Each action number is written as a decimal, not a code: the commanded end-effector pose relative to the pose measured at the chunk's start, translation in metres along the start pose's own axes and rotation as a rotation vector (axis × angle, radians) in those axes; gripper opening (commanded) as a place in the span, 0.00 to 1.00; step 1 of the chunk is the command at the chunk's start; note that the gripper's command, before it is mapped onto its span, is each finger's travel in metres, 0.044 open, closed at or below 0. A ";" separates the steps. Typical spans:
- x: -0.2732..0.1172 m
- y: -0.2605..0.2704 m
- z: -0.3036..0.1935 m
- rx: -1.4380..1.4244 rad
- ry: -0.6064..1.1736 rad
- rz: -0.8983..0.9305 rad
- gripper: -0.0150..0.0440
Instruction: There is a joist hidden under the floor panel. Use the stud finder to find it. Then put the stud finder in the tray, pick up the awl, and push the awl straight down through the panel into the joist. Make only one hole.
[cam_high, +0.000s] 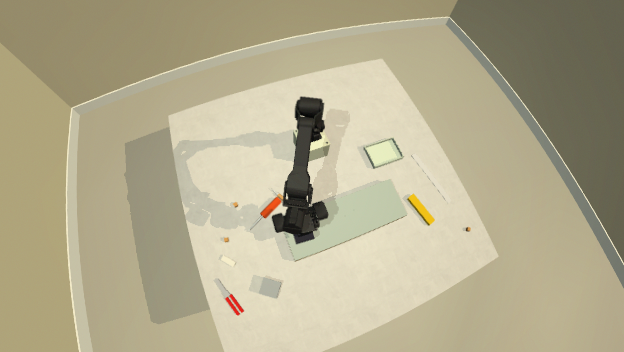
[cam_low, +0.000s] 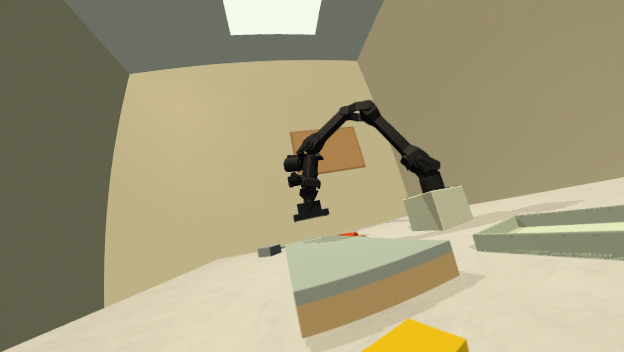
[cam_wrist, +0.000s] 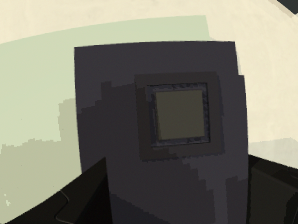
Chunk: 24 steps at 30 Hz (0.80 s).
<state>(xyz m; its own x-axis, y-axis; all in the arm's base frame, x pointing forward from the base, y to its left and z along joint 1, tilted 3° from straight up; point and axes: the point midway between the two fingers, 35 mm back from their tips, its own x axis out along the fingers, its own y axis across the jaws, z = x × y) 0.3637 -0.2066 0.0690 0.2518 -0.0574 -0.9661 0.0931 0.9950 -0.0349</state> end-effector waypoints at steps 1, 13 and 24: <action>0.002 -0.001 0.003 -0.018 -0.013 0.003 0.25; 0.034 -0.002 -0.003 -0.040 -0.007 0.009 0.25; 0.057 -0.002 -0.009 -0.055 -0.004 0.014 0.25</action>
<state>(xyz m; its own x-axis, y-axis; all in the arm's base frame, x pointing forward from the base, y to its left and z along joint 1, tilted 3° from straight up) 0.3670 -0.2105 0.0124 0.2430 -0.0445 -0.9690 0.0431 0.9985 -0.0351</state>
